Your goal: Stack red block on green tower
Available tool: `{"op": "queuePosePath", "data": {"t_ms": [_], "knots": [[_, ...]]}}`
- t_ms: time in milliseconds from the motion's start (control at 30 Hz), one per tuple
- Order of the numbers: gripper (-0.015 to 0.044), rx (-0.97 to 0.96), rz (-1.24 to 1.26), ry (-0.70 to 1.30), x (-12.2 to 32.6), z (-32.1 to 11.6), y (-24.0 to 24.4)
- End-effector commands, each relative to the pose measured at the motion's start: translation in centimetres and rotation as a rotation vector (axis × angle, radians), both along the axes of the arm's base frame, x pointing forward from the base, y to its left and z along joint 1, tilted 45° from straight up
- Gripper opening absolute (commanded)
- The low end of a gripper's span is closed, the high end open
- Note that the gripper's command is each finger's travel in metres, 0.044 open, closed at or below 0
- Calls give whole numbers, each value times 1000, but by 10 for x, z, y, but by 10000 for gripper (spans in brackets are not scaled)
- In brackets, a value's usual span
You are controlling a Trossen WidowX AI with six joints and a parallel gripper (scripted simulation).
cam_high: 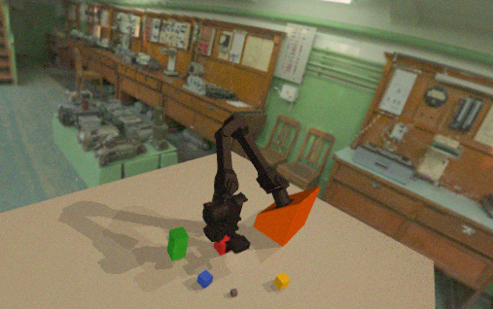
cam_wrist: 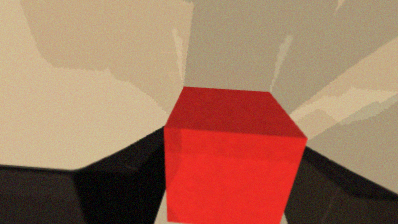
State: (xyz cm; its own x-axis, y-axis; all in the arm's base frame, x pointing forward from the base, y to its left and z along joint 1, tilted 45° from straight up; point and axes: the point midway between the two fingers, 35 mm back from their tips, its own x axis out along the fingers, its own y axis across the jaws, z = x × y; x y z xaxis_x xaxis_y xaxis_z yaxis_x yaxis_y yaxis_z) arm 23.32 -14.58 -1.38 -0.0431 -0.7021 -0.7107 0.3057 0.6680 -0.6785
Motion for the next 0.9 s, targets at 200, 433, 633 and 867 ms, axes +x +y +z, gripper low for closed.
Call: {"op": "queuePosePath", "data": {"t_ms": [200, 433, 633, 867], "knots": [[105, 0, 1, 0, 0, 2, 2], [0, -1, 2, 4, 2, 18, 19], [0, -1, 3, 5, 3, 38, 39], [0, 0, 3, 5, 5, 61, 61]]}}
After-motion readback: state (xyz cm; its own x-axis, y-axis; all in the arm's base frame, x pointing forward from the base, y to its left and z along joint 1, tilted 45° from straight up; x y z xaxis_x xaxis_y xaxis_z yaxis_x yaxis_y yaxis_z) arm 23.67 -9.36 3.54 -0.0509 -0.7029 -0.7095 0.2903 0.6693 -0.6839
